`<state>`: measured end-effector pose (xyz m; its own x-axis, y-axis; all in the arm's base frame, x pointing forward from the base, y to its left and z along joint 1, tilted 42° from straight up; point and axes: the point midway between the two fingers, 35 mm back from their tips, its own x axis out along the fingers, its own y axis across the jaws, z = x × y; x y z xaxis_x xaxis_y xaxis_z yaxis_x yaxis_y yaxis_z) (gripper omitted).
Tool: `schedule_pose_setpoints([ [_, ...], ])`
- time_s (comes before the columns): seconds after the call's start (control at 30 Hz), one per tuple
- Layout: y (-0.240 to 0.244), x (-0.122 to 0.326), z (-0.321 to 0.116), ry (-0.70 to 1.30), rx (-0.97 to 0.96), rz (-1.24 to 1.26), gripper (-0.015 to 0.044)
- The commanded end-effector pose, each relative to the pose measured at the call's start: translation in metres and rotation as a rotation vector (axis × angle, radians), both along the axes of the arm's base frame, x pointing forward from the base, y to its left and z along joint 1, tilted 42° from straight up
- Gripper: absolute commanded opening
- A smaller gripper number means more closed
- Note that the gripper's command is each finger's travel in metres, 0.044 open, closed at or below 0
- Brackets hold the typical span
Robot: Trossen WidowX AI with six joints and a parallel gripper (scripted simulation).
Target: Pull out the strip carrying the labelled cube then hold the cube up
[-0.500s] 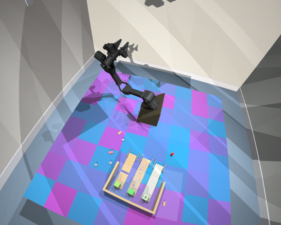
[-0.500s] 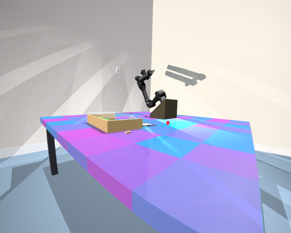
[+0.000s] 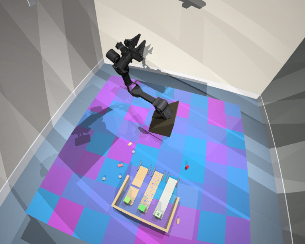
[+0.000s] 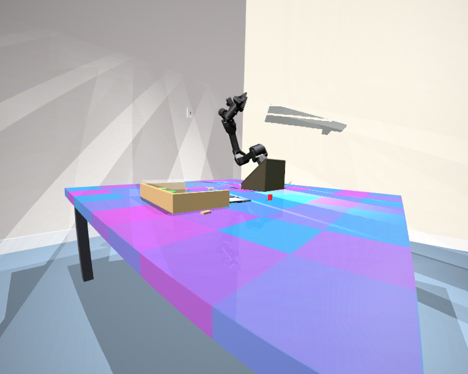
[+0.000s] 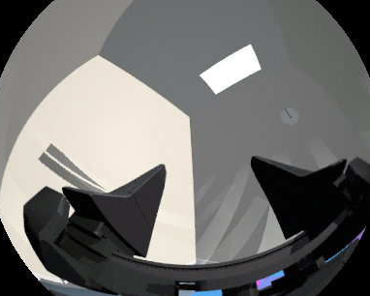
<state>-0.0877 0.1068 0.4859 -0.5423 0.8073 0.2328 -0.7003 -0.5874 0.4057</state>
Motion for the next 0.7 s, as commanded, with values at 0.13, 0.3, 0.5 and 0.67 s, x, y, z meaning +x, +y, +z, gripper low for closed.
schedule_pose_setpoints([
  [0.13,0.102,0.092,-0.031,-0.002,-0.06,-0.394,0.04],
  [0.3,0.146,0.153,-0.068,-0.037,-0.131,-0.636,0.04],
  [0.5,0.178,0.228,-0.128,-0.117,-0.259,-0.926,0.04],
  [0.67,0.184,0.286,-0.189,-0.216,-0.408,-1.16,0.04],
])
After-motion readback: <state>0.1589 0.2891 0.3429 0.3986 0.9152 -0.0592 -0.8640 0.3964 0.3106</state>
